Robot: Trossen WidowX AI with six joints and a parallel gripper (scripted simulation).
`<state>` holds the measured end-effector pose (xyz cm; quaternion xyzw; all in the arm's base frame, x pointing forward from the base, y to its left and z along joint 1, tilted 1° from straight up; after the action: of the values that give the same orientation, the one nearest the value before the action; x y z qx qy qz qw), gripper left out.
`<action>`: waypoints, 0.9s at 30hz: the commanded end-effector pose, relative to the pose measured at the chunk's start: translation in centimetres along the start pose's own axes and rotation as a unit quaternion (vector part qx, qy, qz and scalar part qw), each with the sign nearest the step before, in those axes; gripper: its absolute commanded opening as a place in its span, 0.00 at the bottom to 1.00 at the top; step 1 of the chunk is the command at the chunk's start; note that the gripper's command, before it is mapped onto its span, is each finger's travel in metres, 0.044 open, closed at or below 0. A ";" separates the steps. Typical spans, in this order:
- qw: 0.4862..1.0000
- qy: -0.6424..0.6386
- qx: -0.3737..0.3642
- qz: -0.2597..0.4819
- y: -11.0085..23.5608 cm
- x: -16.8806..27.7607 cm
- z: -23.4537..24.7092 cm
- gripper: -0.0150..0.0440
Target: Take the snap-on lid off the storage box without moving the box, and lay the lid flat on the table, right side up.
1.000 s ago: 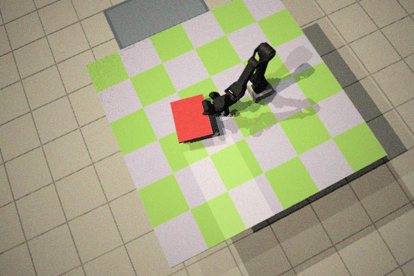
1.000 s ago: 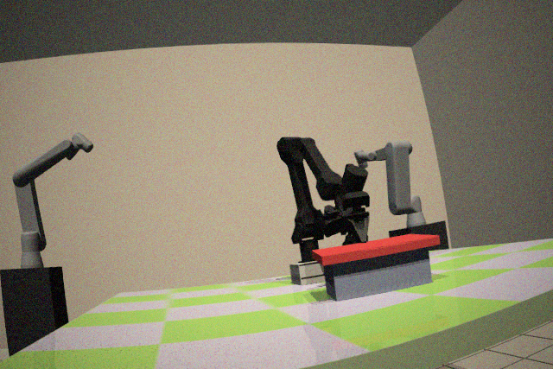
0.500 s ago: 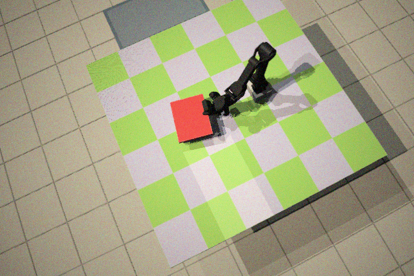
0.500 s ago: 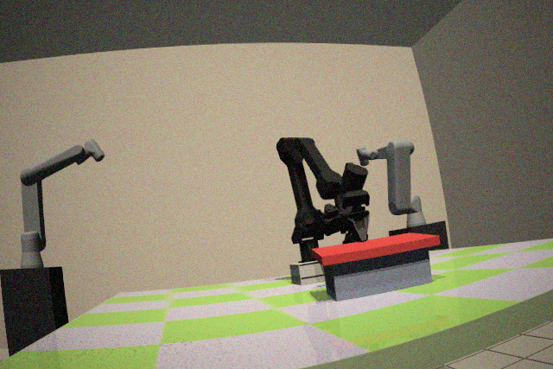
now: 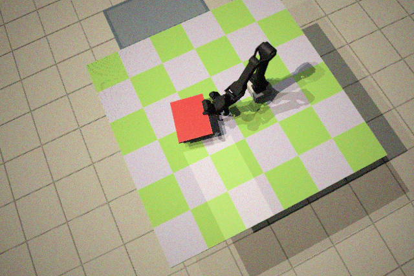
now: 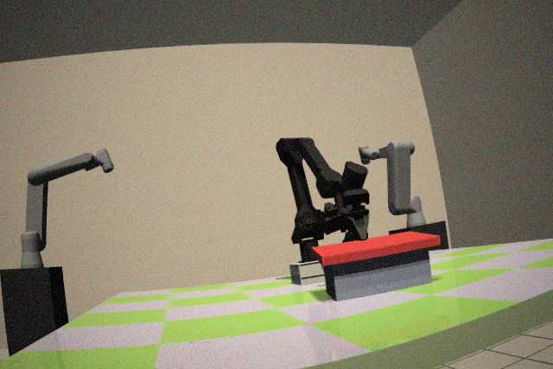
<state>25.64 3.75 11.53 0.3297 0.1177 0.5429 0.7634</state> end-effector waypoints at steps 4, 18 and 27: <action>1.000 0.000 0.000 0.000 0.0 0.0 0.0 0.25; 1.000 0.000 0.000 0.000 -0.1 0.0 0.1 0.25; 1.000 0.000 0.000 0.000 -0.1 0.0 0.1 0.25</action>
<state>25.79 3.70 11.55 0.3298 0.1170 0.5417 0.7643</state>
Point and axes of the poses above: the point midway between the two fingers, 35 mm back from their tips, its own y axis back along the fingers, its own z axis across the jaws, x = y × z, the point moved 9 cm from there along y, back along the fingers, and after that the axes turned 14 degrees about -y, right-handed, at the moved point
